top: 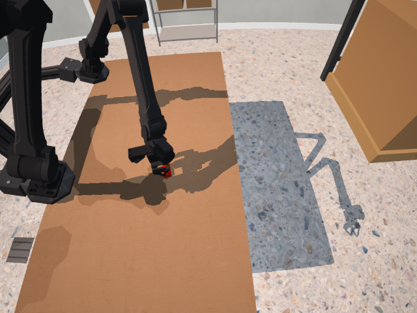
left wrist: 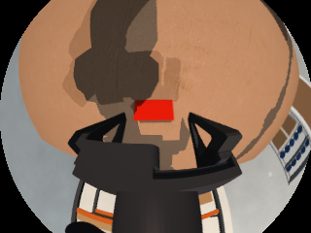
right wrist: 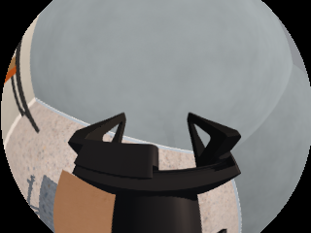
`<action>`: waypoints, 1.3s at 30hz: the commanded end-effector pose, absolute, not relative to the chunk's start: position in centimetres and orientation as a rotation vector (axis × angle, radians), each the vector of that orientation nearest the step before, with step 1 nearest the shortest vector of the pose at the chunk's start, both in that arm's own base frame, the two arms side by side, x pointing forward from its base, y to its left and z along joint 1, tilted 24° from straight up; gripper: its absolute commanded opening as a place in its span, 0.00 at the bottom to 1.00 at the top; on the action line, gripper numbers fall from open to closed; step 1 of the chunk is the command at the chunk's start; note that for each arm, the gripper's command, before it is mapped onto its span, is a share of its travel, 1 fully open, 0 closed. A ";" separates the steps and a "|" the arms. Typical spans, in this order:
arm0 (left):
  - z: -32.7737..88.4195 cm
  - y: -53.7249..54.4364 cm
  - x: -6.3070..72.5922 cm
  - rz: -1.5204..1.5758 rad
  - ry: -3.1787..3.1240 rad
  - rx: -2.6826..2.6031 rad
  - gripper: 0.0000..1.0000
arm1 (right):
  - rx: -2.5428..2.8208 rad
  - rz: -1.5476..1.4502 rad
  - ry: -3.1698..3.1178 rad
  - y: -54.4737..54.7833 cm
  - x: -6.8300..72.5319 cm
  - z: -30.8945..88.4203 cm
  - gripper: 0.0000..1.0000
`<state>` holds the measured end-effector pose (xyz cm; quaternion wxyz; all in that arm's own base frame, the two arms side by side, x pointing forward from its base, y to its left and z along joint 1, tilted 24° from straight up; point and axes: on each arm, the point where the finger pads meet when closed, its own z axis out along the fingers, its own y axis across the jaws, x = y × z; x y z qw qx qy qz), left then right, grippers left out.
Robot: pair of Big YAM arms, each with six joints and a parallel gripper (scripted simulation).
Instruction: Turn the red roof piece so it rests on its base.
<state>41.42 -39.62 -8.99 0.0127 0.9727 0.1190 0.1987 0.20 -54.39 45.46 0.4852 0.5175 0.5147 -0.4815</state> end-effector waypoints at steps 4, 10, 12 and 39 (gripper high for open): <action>-5.7 -41.8 42.7 0.671 0.352 2.956 1.00 | 1.210 -1.212 1.206 -54.4 -0.2 50.2 1.00; -7.2 -41.3 42.2 0.652 0.349 2.984 1.00 | 1.210 -1.212 1.206 -54.4 -0.2 50.2 1.00; -7.2 -41.3 42.2 0.652 0.349 2.984 1.00 | 1.210 -1.212 1.206 -54.4 -0.2 50.2 1.00; -7.2 -41.3 42.2 0.652 0.349 2.984 1.00 | 1.210 -1.212 1.206 -54.4 -0.2 50.2 1.00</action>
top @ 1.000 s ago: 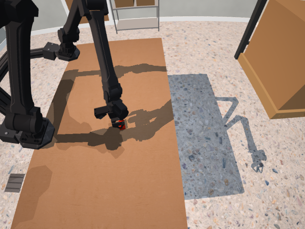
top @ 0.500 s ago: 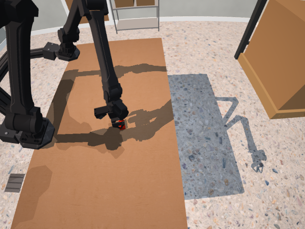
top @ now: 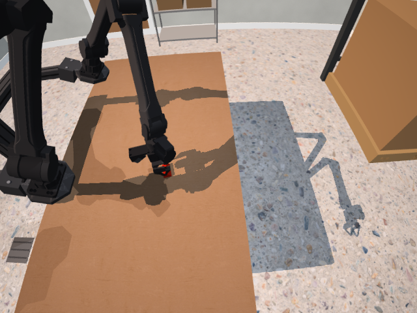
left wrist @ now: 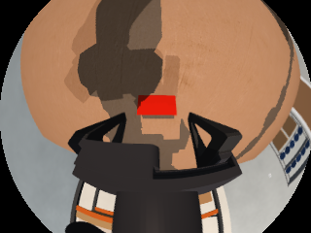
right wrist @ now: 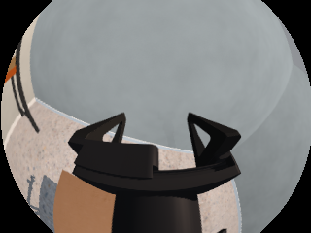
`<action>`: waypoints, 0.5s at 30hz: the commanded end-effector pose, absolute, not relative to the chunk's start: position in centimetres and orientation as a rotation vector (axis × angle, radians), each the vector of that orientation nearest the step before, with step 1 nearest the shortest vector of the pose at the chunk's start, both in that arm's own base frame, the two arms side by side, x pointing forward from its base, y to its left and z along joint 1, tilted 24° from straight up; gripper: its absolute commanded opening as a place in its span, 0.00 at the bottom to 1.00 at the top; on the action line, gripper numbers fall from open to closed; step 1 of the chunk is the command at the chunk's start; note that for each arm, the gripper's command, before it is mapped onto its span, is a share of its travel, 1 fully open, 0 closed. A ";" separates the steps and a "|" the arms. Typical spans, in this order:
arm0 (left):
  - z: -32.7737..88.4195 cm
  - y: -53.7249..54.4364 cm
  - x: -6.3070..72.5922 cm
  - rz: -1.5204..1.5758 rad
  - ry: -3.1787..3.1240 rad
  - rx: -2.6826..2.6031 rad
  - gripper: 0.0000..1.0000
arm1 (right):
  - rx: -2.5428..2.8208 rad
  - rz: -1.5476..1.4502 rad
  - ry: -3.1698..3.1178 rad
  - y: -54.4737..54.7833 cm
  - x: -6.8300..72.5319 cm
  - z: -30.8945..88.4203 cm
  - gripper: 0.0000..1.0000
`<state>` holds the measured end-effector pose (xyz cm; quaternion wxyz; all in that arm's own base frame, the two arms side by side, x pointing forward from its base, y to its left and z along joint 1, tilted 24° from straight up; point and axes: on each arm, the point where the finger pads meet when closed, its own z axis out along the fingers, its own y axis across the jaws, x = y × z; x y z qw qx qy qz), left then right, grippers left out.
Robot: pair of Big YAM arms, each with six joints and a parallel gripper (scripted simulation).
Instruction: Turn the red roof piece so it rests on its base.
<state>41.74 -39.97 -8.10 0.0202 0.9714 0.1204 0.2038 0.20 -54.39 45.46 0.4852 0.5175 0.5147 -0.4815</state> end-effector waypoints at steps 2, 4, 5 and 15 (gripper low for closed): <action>-7.2 -41.3 42.2 0.652 0.349 2.984 1.00 | 1.210 -1.212 1.206 -54.4 -0.2 50.2 1.00; -7.2 -41.3 42.2 0.652 0.349 2.984 1.00 | 1.210 -1.212 1.206 -54.4 -0.2 50.2 1.00; -7.2 -41.3 42.2 0.652 0.349 2.984 1.00 | 1.210 -1.212 1.206 -54.4 -0.2 50.2 1.00; -7.4 -41.3 42.2 0.651 0.349 2.986 1.00 | 1.210 -1.212 1.206 -54.4 -0.2 50.2 1.00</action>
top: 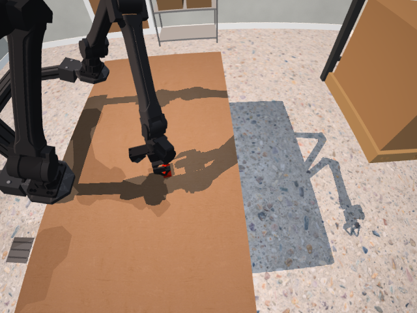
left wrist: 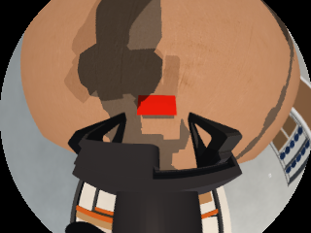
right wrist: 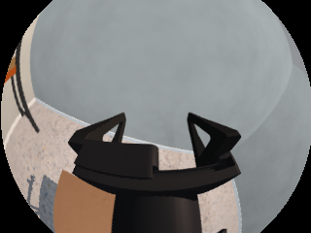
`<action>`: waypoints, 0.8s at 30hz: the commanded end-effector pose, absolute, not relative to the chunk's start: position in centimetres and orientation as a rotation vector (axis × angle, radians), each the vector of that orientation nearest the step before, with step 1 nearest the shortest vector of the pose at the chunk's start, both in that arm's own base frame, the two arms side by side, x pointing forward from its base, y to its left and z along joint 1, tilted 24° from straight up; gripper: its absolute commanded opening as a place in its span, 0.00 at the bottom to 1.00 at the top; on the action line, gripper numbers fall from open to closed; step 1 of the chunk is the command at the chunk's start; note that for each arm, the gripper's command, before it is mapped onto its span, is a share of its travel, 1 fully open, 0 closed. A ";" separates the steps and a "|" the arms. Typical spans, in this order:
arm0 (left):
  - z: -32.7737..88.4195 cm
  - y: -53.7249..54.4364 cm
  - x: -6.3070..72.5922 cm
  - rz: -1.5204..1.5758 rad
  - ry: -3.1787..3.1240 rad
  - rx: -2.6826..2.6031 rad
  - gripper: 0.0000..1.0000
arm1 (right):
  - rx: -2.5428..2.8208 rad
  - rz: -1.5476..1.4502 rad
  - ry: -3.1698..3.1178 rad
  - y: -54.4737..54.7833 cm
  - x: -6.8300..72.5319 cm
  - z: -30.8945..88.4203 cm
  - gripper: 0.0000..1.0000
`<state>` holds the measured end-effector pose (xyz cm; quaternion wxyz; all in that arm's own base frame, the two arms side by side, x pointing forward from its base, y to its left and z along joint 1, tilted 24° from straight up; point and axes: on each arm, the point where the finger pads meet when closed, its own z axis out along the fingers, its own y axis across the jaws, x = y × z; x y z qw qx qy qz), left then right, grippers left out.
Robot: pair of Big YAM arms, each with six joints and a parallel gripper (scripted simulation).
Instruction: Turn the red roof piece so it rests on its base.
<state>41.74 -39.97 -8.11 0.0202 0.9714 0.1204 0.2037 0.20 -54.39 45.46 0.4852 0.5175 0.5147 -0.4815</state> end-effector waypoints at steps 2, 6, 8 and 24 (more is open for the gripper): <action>-7.4 -41.3 42.2 0.651 0.349 2.986 1.00 | 1.210 -1.212 1.206 -54.4 -0.2 50.2 1.00; -8.5 -41.4 42.8 0.651 0.357 2.988 1.00 | 1.210 -1.212 1.206 -54.4 -0.2 50.2 1.00; -9.0 -41.0 43.4 0.651 0.376 2.988 1.00 | 1.210 -1.212 1.206 -54.4 -0.2 50.2 1.00; -10.2 -41.4 44.3 0.664 0.389 2.971 1.00 | 1.210 -1.212 1.206 -54.4 -0.2 50.2 1.00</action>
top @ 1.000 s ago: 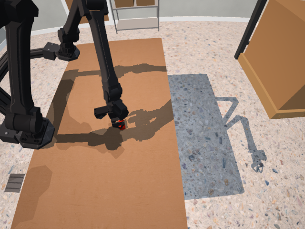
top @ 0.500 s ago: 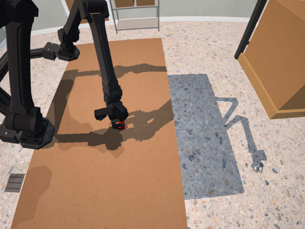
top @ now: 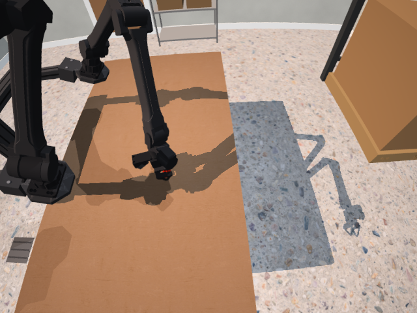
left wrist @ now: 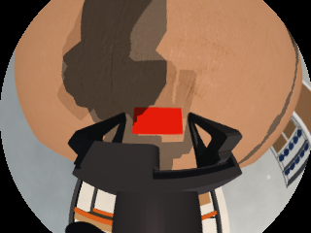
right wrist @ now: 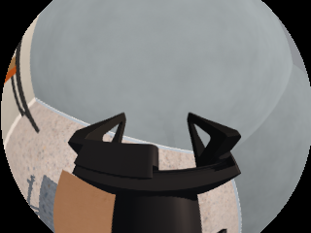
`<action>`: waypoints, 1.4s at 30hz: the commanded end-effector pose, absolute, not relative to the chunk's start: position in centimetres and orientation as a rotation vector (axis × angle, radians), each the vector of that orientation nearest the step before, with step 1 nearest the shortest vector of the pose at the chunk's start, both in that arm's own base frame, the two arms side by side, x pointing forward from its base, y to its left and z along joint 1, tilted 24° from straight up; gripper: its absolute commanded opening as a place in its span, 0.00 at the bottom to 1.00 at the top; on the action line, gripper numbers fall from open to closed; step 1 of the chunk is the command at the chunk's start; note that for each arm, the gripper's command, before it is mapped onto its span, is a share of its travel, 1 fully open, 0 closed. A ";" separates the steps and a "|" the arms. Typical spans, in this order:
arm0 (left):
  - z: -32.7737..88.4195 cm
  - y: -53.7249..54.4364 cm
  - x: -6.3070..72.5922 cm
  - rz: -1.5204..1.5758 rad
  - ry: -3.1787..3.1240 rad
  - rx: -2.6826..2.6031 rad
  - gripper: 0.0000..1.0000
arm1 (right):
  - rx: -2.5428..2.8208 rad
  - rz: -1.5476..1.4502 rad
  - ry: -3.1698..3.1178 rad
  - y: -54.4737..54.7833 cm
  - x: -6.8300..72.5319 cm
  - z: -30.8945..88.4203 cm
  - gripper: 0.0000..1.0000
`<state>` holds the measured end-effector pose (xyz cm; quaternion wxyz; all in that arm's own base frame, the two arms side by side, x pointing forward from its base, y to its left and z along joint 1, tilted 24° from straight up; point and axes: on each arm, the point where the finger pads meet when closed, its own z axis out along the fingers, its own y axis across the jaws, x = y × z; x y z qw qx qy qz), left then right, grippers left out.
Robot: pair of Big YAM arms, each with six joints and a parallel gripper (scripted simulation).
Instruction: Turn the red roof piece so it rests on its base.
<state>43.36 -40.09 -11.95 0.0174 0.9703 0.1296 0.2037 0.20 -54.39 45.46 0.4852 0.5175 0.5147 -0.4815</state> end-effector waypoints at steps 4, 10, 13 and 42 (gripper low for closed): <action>-10.3 -41.4 44.3 0.663 0.388 2.973 1.00 | 1.210 -1.212 1.206 -54.4 -0.2 50.2 1.00; -10.3 -41.4 44.3 0.663 0.388 2.973 0.66 | 1.210 -1.212 1.206 -54.4 -0.2 50.2 1.00; -10.3 -41.4 44.3 0.663 0.388 2.973 0.66 | 1.210 -1.212 1.206 -54.4 -0.2 50.2 1.00; -10.3 -41.4 44.3 0.663 0.388 2.973 0.66 | 1.210 -1.212 1.206 -54.4 -0.2 50.2 1.00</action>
